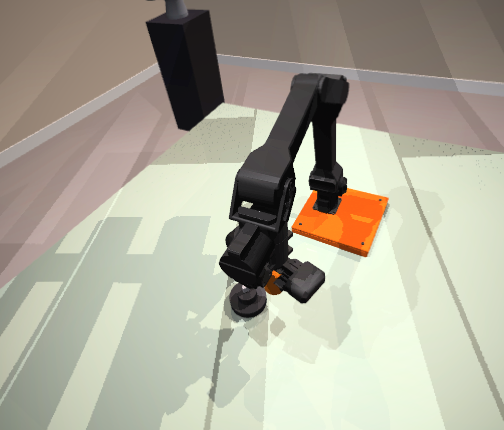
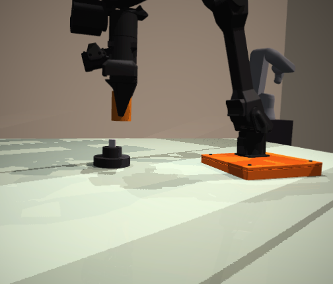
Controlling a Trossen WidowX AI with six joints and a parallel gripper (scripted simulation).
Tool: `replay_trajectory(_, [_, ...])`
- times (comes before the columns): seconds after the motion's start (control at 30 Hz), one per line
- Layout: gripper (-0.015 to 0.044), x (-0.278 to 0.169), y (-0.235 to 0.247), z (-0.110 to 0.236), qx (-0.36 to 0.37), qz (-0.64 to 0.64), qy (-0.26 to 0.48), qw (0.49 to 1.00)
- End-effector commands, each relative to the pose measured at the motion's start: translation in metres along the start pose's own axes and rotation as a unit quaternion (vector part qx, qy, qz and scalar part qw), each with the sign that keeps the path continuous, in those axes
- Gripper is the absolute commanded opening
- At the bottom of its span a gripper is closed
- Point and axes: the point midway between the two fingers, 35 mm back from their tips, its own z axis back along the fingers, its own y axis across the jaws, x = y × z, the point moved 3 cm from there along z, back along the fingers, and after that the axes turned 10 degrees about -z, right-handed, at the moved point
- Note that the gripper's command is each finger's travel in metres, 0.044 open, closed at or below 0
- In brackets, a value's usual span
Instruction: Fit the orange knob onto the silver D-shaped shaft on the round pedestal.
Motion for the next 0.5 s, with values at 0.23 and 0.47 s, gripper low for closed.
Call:
replay_trajectory(0.23, [0.0000, 0.019, -0.029, -0.011, -0.001, 0.003, -0.001, 1.000])
replay_trajectory(0.47, [0.0000, 0.028, -0.048, -0.017, -0.002, 0.002, 0.000, 1.000])
